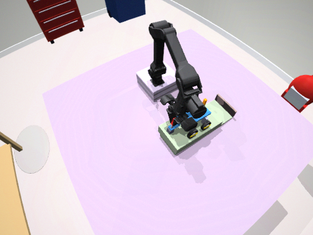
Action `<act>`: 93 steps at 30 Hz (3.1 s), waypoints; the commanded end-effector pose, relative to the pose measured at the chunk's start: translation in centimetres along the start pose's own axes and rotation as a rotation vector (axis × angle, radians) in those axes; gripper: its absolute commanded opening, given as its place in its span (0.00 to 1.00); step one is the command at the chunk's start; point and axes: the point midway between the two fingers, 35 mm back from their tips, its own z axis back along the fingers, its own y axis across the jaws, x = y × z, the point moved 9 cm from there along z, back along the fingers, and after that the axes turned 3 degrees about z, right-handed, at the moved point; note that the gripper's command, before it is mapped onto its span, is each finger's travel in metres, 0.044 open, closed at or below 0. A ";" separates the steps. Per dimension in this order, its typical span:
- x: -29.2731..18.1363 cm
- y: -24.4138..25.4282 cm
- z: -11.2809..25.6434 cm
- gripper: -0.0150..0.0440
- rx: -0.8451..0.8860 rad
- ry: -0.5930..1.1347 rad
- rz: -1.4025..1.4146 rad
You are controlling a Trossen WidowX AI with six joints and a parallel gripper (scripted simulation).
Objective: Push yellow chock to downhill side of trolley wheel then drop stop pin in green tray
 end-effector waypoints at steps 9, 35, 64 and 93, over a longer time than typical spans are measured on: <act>-0.1 0.0 1.1 0.25 -0.004 0.003 -0.002; -0.3 0.0 3.0 0.25 -0.004 0.003 -0.002; -2.7 0.1 3.4 0.25 -0.004 0.005 -0.002; -3.4 6.4 3.2 0.25 0.001 0.006 -0.001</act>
